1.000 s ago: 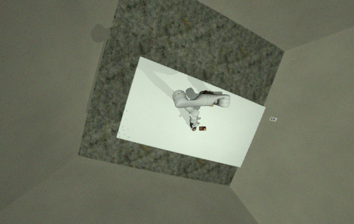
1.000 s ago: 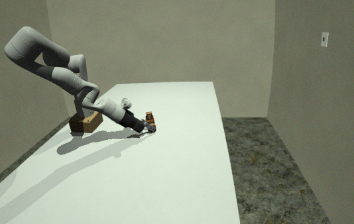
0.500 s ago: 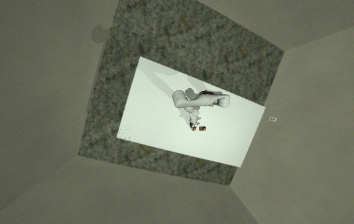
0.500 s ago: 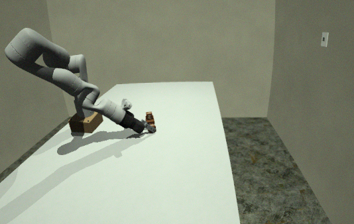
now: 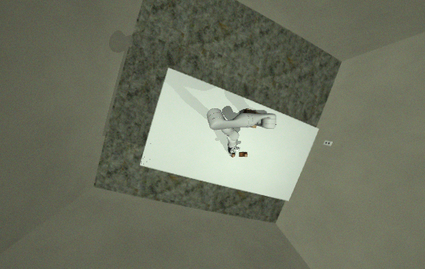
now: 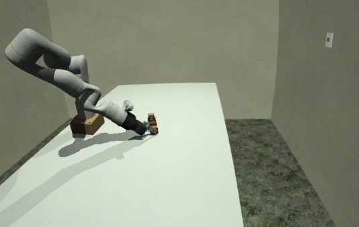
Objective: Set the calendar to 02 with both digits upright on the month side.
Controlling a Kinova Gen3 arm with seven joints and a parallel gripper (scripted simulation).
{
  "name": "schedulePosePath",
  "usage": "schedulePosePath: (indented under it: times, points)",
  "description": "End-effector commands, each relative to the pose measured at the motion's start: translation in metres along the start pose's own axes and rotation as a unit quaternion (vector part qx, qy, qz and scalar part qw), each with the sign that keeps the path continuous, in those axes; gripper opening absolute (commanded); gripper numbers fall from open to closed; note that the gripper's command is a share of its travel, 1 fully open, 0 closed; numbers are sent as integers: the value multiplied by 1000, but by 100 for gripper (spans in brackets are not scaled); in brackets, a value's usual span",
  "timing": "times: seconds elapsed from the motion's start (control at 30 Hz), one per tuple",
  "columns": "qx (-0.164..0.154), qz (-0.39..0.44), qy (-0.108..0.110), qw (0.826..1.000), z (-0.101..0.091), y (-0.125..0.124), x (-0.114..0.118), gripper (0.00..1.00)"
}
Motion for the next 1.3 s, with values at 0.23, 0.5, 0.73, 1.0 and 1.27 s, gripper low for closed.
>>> schedulePosePath:
  times: [0.23,0.5,0.73,1.0,1.27]
  points:
    - [0,-1,0,1000,0,0,0,60]
    - [0,-1,0,1000,0,0,0,60]
    - [0,-1,0,1000,0,0,0,60]
    - [0,-1,0,1000,0,0,0,60]
    - [0,-1,0,1000,0,0,0,66]
Point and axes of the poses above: the point where the finger pads meet when closed, its own z axis out along the fingers, its own x axis across the jaws, y = z × x, the point moved 5 cm from there along -z, back along the fingers, and after that the axes turned 11 degrees about z, right-handed, at the moved point
